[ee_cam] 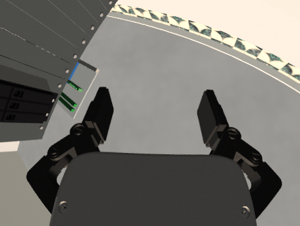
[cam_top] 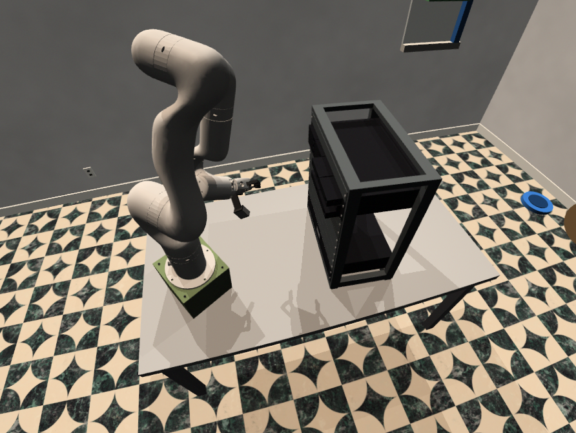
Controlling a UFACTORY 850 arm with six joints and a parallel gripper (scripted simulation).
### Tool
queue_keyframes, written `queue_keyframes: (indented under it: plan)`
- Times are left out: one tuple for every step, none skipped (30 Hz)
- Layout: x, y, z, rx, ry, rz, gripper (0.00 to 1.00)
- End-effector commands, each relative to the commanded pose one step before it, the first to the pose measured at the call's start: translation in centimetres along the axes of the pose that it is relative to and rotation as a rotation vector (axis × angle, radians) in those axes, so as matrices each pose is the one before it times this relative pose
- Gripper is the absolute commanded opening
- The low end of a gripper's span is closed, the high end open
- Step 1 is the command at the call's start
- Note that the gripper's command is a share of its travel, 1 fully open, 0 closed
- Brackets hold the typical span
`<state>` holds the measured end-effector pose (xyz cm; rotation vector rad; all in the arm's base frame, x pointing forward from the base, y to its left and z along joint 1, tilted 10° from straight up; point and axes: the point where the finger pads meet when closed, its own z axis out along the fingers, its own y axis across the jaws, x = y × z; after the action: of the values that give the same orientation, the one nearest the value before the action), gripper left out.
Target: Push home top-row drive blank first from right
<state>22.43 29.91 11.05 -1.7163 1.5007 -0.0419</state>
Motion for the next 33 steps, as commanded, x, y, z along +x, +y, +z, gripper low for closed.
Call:
queue_keyframes:
  plan:
    - [0.318,-1.809,-0.097,0.07823,-0.00375,-0.01571,1.00]
    - [0.254,-0.836,-0.089,0.03297,0.00453,-0.01023,1.00]
    - [0.272,-0.826,-0.087,0.03256,0.00534,-0.01076,1.00]
    - [0.288,-0.814,-0.085,0.03209,0.00609,-0.01125,1.00]
    - [0.302,-0.801,-0.083,0.03159,0.00679,-0.01172,1.00]
    - [0.316,-0.788,-0.081,0.03104,0.00744,-0.01216,1.00]
    - [0.328,-0.773,-0.079,0.03046,0.00804,-0.01257,1.00]
    - [0.339,-0.757,-0.076,0.02984,0.00859,-0.01294,1.00]
    - [0.349,-0.740,-0.074,0.02920,0.00908,-0.01329,1.00]
    - [0.357,-0.723,-0.071,0.02853,0.00952,-0.01360,1.00]
    - [0.365,-0.705,-0.069,0.02784,0.00991,-0.01387,1.00]
    - [0.370,-0.687,-0.066,0.02713,0.01024,-0.01411,1.00]
    - [0.375,-0.668,-0.063,0.02640,0.01053,-0.01431,1.00]
    - [0.379,-0.649,-0.061,0.02566,0.01077,-0.01448,1.00]
    - [0.381,-0.630,-0.058,0.02491,0.01096,-0.01461,1.00]
    - [0.382,-0.610,-0.056,0.02416,0.01111,-0.01470,1.00]
    - [0.000,0.000,0.000,0.00000,0.00000,0.00000,1.00]
    - [0.000,0.000,0.000,0.00000,0.00000,0.00000,1.00]
    - [0.382,-0.591,-0.053,0.02340,0.01122,-0.01476,1.00]
    - [0.381,-0.571,-0.051,0.02263,0.01128,-0.01479,1.00]
    - [0.379,-0.551,-0.048,0.02187,0.01130,-0.01477,1.00]
    - [0.376,-0.531,-0.046,0.02110,0.01129,-0.01473,1.00]
    - [0.373,-0.511,-0.044,0.02034,0.01124,-0.01465,1.00]
    - [0.368,-0.492,-0.042,0.01959,0.01116,-0.01454,1.00]
    - [0.362,-0.472,-0.039,0.01884,0.01104,-0.01440,1.00]
    - [0.356,-0.453,-0.037,0.01809,0.01090,-0.01422,1.00]
    - [0.349,-0.434,-0.035,0.01736,0.01072,-0.01402,1.00]
    - [0.342,-0.415,-0.033,0.01664,0.01053,-0.01379,1.00]
    - [0.333,-0.397,-0.031,0.01592,0.01031,-0.01353,1.00]
    - [0.325,-0.379,-0.029,0.01522,0.01006,-0.01324,1.00]
    - [0.315,-0.361,-0.028,0.01453,0.00980,-0.01294,1.00]
    - [0.306,-0.343,-0.026,0.01385,0.00952,-0.01261,1.00]
    - [0.296,-0.326,-0.024,0.01318,0.00923,-0.01225,1.00]
